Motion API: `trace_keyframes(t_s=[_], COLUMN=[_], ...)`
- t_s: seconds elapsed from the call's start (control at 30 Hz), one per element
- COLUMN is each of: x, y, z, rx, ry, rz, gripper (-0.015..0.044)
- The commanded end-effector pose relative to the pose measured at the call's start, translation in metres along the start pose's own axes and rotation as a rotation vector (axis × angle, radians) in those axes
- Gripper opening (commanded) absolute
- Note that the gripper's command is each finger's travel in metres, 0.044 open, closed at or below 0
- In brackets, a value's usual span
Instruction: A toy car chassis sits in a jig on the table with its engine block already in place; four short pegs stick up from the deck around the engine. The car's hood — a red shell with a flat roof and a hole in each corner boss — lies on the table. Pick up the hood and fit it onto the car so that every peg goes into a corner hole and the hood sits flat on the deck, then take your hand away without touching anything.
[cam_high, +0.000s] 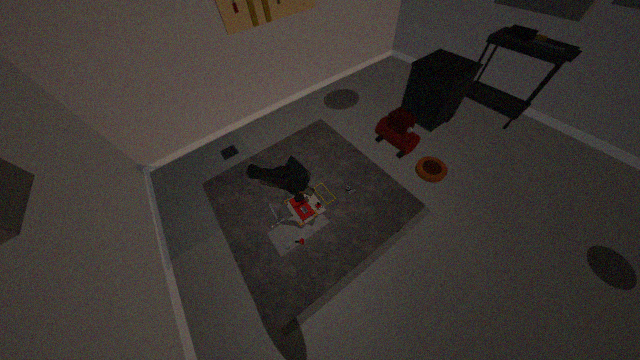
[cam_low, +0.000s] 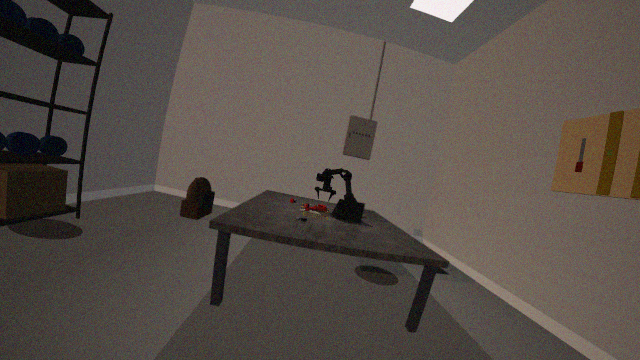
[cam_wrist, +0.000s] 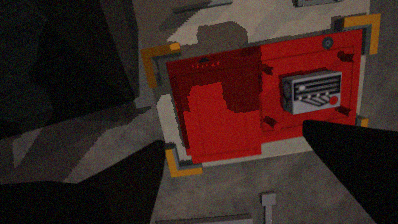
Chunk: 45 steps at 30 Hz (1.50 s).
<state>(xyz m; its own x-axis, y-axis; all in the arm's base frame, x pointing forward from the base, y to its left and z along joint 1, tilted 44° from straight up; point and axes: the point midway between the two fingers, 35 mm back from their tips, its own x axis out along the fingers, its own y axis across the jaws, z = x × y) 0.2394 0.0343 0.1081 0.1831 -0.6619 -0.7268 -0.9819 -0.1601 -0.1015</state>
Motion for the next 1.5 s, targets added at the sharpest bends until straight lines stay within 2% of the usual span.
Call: trace_keyframes(t_s=[0.0, 1.47], x=[0.005, 0.04], y=[0.002, 0.001], z=[0.001, -0.001], rx=[-0.006, -0.005], ry=[0.0, 0.001], rz=[0.007, 0.006], gripper=[0.044, 0.044])
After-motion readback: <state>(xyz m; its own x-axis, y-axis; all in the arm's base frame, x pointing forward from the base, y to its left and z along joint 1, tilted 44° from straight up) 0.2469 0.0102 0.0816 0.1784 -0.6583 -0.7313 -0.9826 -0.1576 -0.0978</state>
